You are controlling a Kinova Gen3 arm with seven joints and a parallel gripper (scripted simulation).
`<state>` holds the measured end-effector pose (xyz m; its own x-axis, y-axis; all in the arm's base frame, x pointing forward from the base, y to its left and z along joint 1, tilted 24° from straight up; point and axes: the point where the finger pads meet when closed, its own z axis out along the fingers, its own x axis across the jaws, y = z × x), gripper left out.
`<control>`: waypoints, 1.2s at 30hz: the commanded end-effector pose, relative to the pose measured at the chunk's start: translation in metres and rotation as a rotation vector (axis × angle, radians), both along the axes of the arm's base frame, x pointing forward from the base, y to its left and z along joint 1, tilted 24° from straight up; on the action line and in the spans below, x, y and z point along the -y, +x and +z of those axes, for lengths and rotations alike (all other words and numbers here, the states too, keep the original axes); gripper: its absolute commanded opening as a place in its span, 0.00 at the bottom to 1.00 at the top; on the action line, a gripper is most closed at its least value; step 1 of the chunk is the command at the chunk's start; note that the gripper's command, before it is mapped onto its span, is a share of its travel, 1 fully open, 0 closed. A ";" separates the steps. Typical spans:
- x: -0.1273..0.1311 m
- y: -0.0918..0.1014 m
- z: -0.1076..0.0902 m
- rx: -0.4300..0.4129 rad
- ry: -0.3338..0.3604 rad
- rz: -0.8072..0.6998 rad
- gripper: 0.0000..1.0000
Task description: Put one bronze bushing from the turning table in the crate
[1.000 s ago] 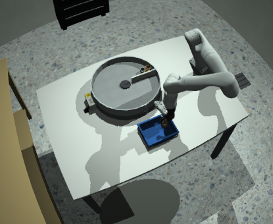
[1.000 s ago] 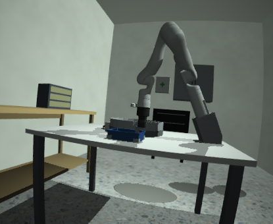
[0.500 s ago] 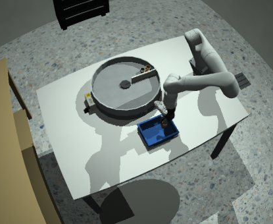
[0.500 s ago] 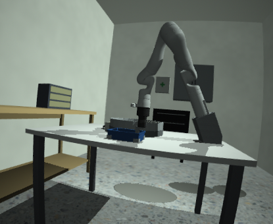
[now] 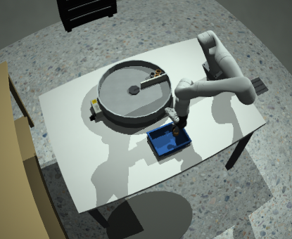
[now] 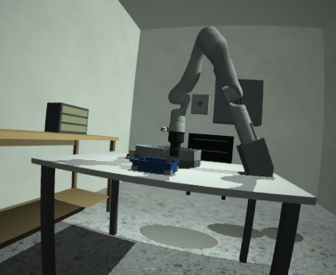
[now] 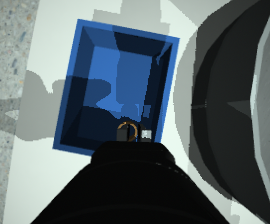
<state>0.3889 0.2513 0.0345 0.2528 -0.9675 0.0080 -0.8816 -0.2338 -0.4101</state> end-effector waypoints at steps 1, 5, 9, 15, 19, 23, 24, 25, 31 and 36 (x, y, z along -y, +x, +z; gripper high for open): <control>0.000 0.000 0.001 0.001 0.001 0.000 0.42; 0.000 0.000 0.001 0.001 0.001 0.000 0.42; 0.000 0.000 0.001 0.001 0.001 0.000 0.42; 0.000 0.000 0.001 0.001 0.001 0.000 0.42; 0.000 -0.001 0.004 0.001 0.001 0.000 0.42; 0.001 -0.002 0.006 0.001 0.001 0.000 0.42; 0.001 -0.002 0.006 0.001 0.001 0.000 0.42; 0.001 -0.002 0.006 0.001 0.001 0.000 0.42; 0.001 -0.002 0.006 0.001 0.001 0.000 0.42; 0.001 -0.004 0.009 0.001 0.001 0.000 0.42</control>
<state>0.3859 0.2493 0.0408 0.2521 -0.9676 0.0102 -0.8821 -0.2341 -0.4088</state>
